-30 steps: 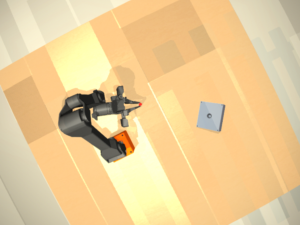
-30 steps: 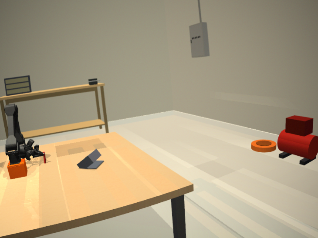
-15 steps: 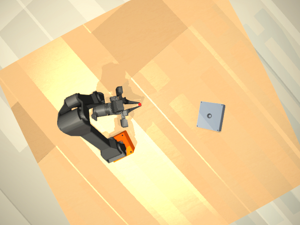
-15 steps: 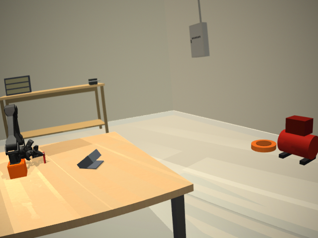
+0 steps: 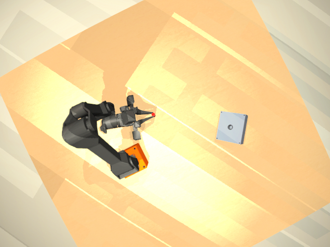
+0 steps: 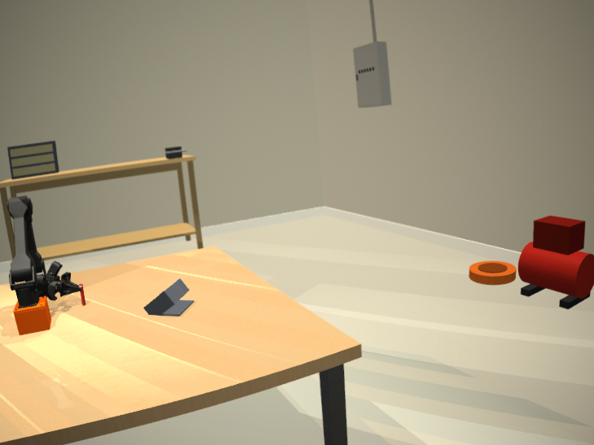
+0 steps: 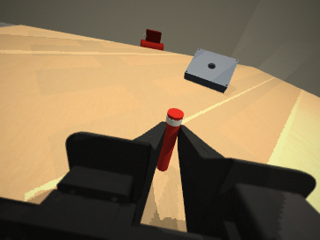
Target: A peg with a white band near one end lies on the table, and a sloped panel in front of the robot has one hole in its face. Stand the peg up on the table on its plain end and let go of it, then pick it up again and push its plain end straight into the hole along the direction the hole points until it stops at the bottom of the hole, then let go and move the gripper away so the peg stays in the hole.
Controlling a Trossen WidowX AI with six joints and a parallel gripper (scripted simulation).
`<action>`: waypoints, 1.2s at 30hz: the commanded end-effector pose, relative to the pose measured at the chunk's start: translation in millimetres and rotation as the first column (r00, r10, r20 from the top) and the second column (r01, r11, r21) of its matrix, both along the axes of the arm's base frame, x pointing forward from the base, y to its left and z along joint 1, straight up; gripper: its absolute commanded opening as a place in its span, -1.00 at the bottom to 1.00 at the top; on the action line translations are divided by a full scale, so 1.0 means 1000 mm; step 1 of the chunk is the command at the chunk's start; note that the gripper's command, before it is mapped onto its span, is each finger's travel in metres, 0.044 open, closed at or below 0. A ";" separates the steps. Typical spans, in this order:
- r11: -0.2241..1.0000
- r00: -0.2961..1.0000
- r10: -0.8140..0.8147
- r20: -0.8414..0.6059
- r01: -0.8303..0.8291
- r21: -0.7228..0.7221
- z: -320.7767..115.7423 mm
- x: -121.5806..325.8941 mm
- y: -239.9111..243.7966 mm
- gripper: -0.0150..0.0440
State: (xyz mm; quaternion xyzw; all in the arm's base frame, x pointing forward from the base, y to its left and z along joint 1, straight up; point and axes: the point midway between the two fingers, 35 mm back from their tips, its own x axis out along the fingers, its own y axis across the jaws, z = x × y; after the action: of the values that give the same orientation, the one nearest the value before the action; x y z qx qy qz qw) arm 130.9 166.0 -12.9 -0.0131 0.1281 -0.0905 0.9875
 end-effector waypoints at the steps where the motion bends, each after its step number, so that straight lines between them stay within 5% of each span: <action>1: 1.000 1.000 0.000 0.000 0.000 0.000 -0.001 -0.001 -0.001 -0.33; 36: 1.000 1.000 0.026 0.016 -0.025 -0.018 -0.001 -0.002 -0.001 -0.33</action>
State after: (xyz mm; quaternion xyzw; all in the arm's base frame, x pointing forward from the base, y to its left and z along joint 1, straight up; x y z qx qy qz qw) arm 129.6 166.0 -13.6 -0.0248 0.1174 -0.0771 0.9898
